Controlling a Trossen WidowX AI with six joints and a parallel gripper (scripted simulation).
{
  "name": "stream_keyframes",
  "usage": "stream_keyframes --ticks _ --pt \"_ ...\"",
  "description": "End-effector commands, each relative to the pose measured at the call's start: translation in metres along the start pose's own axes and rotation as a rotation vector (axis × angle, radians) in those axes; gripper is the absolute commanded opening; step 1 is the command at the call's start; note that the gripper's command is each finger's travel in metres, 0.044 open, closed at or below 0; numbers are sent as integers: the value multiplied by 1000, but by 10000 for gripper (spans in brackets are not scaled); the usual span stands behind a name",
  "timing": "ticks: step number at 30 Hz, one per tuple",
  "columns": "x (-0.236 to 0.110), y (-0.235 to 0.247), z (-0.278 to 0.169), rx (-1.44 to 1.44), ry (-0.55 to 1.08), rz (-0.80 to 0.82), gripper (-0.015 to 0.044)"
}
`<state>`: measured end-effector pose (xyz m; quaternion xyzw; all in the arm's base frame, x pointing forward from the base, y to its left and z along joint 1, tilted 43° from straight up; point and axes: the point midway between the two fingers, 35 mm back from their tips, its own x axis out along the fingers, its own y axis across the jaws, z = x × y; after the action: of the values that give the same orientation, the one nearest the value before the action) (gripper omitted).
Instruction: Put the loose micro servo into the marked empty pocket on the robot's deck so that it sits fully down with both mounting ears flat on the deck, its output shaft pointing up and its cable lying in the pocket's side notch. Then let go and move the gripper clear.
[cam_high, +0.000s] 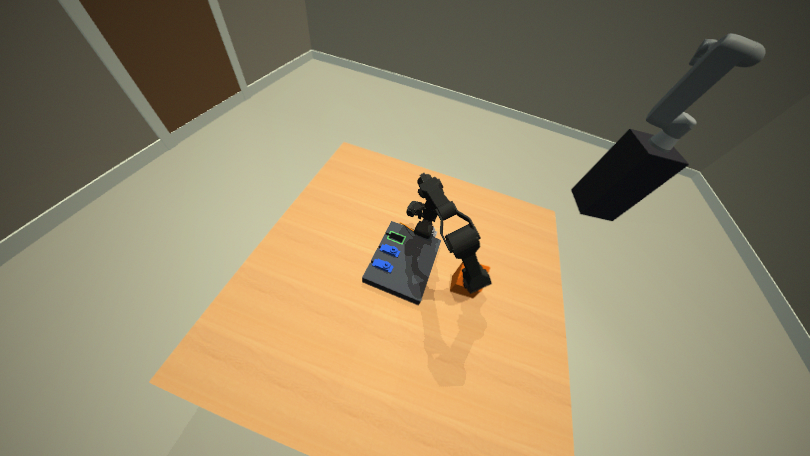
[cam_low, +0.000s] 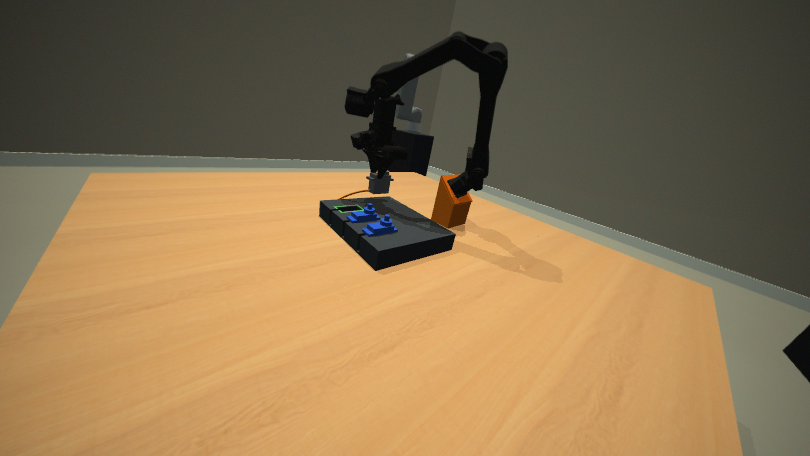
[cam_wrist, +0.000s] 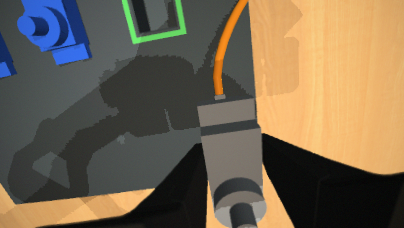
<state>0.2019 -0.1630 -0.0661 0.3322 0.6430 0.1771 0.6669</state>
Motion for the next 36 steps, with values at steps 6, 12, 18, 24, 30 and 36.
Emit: stream_keyframes --ticks 6,12,18,24,30,36 --pt "-1 20 5 6 -2 3 0" --pt "-1 40 5 6 -2 4 0" --pt "-1 40 15 6 -2 4 0" --pt "-1 40 38 5 -3 4 0" --pt "-2 40 61 5 -4 4 0" --pt "-2 40 83 4 -5 5 0"
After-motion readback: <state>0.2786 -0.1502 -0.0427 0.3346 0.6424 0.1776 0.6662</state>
